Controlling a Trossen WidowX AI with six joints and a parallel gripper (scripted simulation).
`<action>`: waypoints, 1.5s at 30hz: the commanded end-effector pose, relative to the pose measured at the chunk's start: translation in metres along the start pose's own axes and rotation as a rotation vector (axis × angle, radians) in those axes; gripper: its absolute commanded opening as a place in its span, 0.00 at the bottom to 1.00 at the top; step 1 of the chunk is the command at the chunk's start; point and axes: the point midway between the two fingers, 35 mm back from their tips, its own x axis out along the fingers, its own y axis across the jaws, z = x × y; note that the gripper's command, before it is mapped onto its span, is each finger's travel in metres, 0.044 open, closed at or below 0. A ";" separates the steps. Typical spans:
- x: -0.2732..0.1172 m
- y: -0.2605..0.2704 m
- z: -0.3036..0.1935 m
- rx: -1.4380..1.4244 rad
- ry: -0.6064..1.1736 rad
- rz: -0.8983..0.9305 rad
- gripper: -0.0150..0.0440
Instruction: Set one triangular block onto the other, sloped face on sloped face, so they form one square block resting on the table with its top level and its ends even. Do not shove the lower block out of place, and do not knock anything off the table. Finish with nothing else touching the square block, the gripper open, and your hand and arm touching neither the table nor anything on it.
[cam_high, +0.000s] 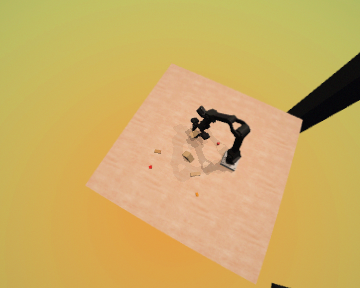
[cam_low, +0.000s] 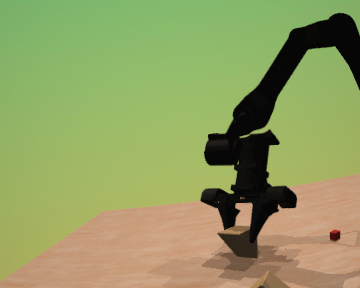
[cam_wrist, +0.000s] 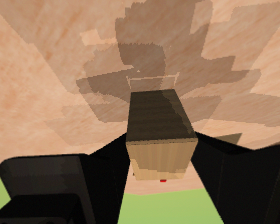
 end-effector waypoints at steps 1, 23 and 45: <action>-0.004 0.000 0.007 -0.002 0.104 0.003 0.25; -0.011 -0.002 0.034 -0.009 0.476 -0.003 0.43; -0.013 -0.002 0.033 -0.009 0.476 -0.003 1.00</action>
